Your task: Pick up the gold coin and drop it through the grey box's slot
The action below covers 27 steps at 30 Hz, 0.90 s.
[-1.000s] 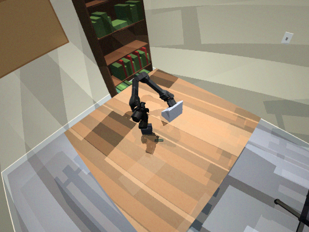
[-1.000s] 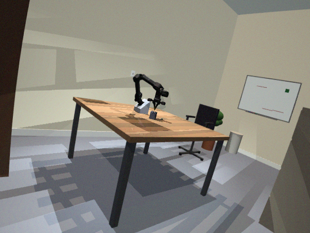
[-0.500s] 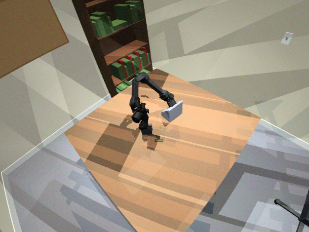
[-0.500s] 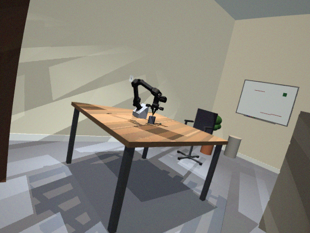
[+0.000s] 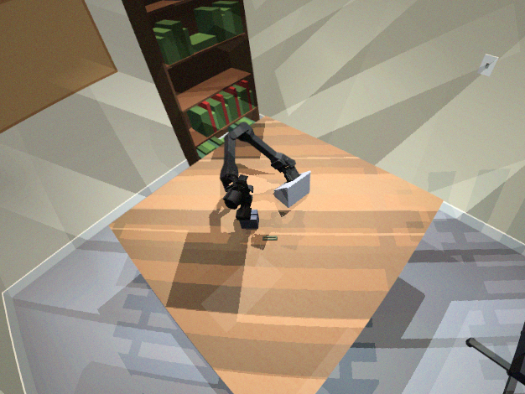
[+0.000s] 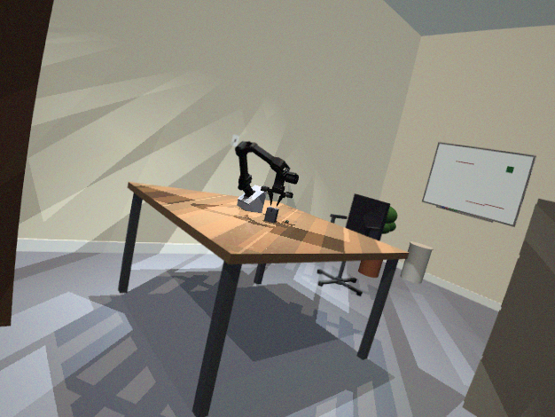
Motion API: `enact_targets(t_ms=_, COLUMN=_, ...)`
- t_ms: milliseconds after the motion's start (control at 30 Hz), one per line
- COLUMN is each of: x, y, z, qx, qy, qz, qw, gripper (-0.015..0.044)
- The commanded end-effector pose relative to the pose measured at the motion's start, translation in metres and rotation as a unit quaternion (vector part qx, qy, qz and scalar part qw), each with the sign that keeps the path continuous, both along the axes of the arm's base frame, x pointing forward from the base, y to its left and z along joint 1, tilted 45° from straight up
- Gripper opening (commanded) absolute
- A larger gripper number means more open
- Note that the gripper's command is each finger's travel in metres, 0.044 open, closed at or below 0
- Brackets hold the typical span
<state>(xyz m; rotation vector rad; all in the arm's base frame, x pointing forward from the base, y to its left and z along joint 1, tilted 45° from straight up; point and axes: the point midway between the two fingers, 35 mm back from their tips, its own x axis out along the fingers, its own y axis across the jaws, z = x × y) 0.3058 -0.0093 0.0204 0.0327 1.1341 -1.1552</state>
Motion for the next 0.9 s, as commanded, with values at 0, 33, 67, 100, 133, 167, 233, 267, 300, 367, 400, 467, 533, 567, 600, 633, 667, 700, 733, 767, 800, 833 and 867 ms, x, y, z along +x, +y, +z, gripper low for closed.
enact_targets(t_ms=0, x=0.000, y=0.000, z=0.000, qx=0.000, qy=0.000, qz=-0.001, qw=1.000, gripper=0.0161)
enact_targets(t_ms=33, x=0.000, y=0.000, z=0.000, qx=0.000, qy=0.000, qz=-0.001, qw=1.000, gripper=0.0161)
enact_targets(t_ms=67, x=0.000, y=0.000, z=0.000, qx=0.000, qy=0.000, qz=-0.001, qw=1.000, gripper=0.0161)
enact_targets(t_ms=100, x=0.000, y=0.001, z=0.001, qx=0.000, qy=0.000, qz=0.000, qw=1.000, gripper=0.0187)
enact_targets(t_ms=133, x=0.000, y=0.002, z=0.002, qx=0.000, qy=0.000, qz=0.000, qw=1.000, gripper=0.0213)
enact_targets(t_ms=167, x=0.000, y=0.005, z=0.005, qx=0.000, qy=0.000, qz=0.000, qw=1.000, gripper=0.0239)
enact_targets(t_ms=233, x=0.001, y=0.011, z=0.011, qx=0.000, qy=0.000, qz=0.000, qw=1.000, gripper=0.0292)
enact_targets(t_ms=267, x=0.001, y=0.012, z=0.012, qx=0.000, qy=0.000, qz=0.000, qw=1.000, gripper=0.0318)
enact_targets(t_ms=300, x=0.001, y=0.013, z=0.013, qx=0.000, qy=0.000, qz=0.000, qw=1.000, gripper=0.0344)
enact_targets(t_ms=367, x=0.001, y=0.019, z=0.019, qx=0.000, qy=0.001, qz=0.000, qw=1.000, gripper=0.0397)
enact_targets(t_ms=400, x=0.001, y=0.028, z=0.028, qx=-0.001, qy=0.002, qz=0.000, qw=1.000, gripper=0.0423)
enact_targets(t_ms=467, x=-0.001, y=0.040, z=0.043, qx=-0.002, qy=0.003, qz=0.000, qw=1.000, gripper=0.0440)
enact_targets(t_ms=533, x=-0.001, y=0.042, z=0.044, qx=-0.003, qy=0.003, qz=0.000, qw=1.000, gripper=0.0440)
enact_targets(t_ms=567, x=-0.001, y=0.042, z=0.044, qx=-0.003, qy=0.003, qz=0.000, qw=1.000, gripper=0.0440)
enact_targets(t_ms=600, x=-0.001, y=0.042, z=0.044, qx=-0.003, qy=0.003, qz=0.000, qw=1.000, gripper=0.0440)
enact_targets(t_ms=633, x=-0.001, y=0.042, z=0.044, qx=-0.003, qy=0.003, qz=0.000, qw=1.000, gripper=0.0440)
enact_targets(t_ms=667, x=-0.001, y=0.042, z=0.044, qx=-0.003, qy=0.003, qz=0.000, qw=1.000, gripper=0.0440)
enact_targets(t_ms=700, x=-0.001, y=0.042, z=0.044, qx=-0.003, qy=0.003, qz=0.000, qw=1.000, gripper=0.0440)
enact_targets(t_ms=733, x=-0.001, y=0.042, z=0.044, qx=-0.003, qy=0.003, qz=0.000, qw=1.000, gripper=0.0440)
enact_targets(t_ms=767, x=-0.001, y=0.042, z=0.044, qx=-0.003, qy=0.003, qz=0.000, qw=1.000, gripper=0.0440)
enact_targets(t_ms=800, x=-0.001, y=0.042, z=0.044, qx=-0.003, qy=0.003, qz=0.000, qw=1.000, gripper=0.0440)
enact_targets(t_ms=833, x=-0.001, y=0.042, z=0.044, qx=-0.003, qy=0.003, qz=0.000, qw=1.000, gripper=0.0440)
enact_targets(t_ms=867, x=-0.001, y=0.042, z=0.044, qx=-0.003, qy=0.003, qz=0.000, qw=1.000, gripper=0.0440)
